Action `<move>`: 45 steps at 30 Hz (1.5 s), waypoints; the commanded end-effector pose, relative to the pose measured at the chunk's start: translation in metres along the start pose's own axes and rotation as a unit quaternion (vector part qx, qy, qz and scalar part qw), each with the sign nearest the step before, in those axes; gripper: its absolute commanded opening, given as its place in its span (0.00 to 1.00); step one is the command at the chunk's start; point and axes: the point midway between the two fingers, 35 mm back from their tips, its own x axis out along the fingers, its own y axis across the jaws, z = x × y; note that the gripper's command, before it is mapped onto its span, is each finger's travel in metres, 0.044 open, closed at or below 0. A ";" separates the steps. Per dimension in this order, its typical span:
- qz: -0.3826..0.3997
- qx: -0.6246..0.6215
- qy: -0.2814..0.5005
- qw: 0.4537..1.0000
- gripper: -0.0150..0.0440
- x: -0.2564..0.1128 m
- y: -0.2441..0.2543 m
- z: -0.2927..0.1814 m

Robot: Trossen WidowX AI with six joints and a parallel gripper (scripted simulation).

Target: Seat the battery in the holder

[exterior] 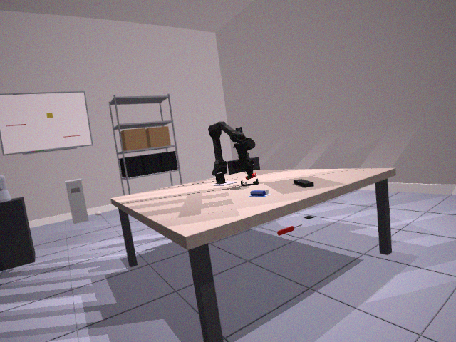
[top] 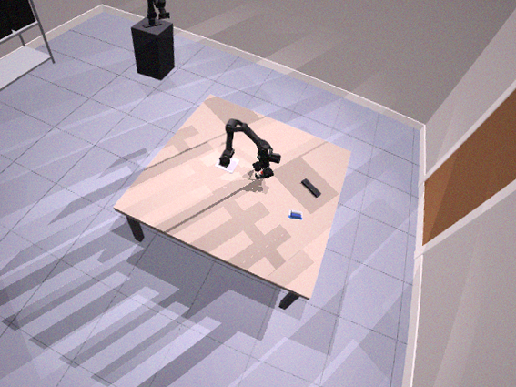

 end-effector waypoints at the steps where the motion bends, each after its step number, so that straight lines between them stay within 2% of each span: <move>1: 0.000 -0.003 0.015 1.000 0.38 0.003 -0.001 0.001; 37: -0.004 -0.002 0.141 0.990 0.38 0.017 -0.001 0.015; 45: -0.005 -0.002 0.144 0.990 0.38 0.018 0.000 0.020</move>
